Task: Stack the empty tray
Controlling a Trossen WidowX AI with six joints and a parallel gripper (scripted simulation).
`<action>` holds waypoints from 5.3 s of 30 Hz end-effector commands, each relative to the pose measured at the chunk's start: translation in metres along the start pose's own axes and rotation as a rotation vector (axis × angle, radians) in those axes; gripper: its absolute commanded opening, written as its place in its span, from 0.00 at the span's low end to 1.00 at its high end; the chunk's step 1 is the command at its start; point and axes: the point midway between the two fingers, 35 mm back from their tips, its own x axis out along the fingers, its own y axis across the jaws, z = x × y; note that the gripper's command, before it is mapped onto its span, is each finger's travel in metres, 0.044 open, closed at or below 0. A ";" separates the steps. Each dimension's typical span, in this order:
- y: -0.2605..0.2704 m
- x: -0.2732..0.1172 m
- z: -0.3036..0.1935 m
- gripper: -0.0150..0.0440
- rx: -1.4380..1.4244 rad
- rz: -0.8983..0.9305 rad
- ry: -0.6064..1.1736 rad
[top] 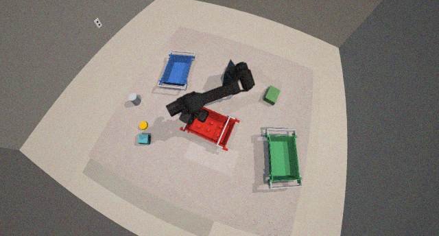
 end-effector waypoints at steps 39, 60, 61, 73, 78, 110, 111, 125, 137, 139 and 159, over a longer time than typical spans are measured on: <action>0.021 -0.017 0.000 0.36 0.010 0.009 0.004; 0.021 -0.017 0.000 0.25 0.007 0.009 0.004; 0.021 -0.017 0.000 0.25 0.007 0.009 0.004; 0.021 -0.017 0.000 0.25 0.007 0.009 0.004; 0.021 -0.017 0.000 0.25 0.007 0.009 0.004; 0.020 -0.036 0.003 0.70 0.008 0.006 0.004; 0.019 -0.045 0.003 0.74 0.008 0.006 0.004; -0.090 -0.087 -0.079 1.00 -0.070 -0.054 0.001; -0.189 -0.054 -0.261 1.00 -0.228 -0.041 0.024; -0.194 -0.041 -0.291 1.00 -0.262 -0.023 0.023; -0.197 0.038 -0.311 1.00 -0.286 -0.009 0.021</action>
